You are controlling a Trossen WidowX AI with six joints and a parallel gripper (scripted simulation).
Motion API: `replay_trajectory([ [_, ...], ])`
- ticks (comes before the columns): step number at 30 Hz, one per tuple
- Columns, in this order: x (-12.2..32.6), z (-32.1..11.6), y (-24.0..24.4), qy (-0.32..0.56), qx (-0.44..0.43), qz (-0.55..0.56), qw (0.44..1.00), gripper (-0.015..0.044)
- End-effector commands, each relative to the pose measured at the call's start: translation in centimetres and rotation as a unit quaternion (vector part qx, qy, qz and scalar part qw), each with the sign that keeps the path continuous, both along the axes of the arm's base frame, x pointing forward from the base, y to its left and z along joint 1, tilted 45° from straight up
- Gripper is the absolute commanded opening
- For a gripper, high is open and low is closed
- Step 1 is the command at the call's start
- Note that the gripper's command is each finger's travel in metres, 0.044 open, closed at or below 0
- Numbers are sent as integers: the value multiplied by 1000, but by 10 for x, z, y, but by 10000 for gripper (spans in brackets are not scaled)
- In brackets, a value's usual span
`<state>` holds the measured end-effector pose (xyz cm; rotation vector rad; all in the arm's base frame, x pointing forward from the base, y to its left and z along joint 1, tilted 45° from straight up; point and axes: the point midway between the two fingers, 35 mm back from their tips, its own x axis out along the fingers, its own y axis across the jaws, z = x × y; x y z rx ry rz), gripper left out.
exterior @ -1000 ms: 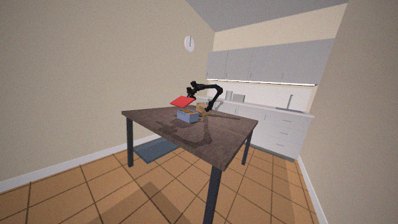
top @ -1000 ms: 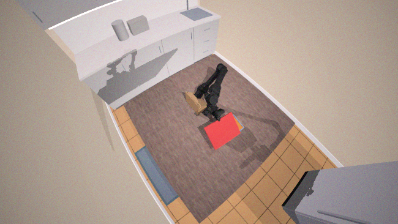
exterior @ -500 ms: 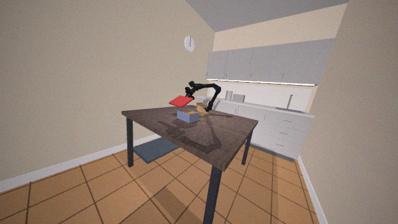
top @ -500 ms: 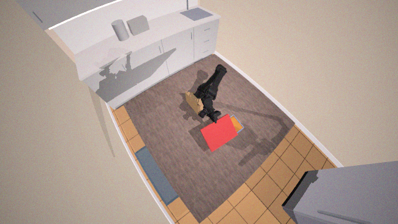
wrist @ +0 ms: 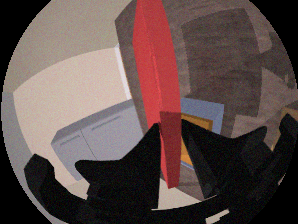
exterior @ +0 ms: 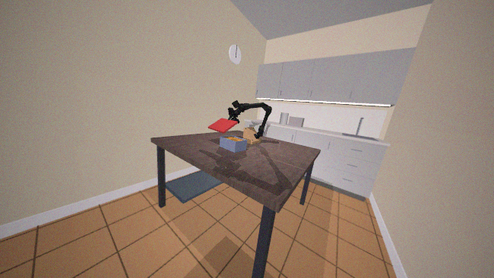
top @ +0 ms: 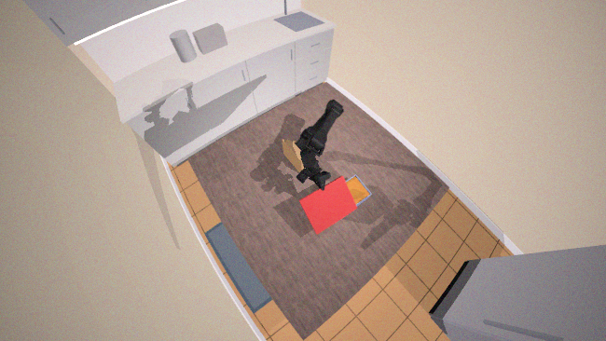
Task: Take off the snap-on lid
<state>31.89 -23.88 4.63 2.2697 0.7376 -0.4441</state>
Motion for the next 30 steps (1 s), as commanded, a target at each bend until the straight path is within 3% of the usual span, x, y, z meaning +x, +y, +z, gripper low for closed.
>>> replay_trajectory([
  [1, -1, -4, -9, -5, -3, -1, 1000, 0],
  [30, -11, -43, -50, -5, -5, -1, 1000, 0],
])
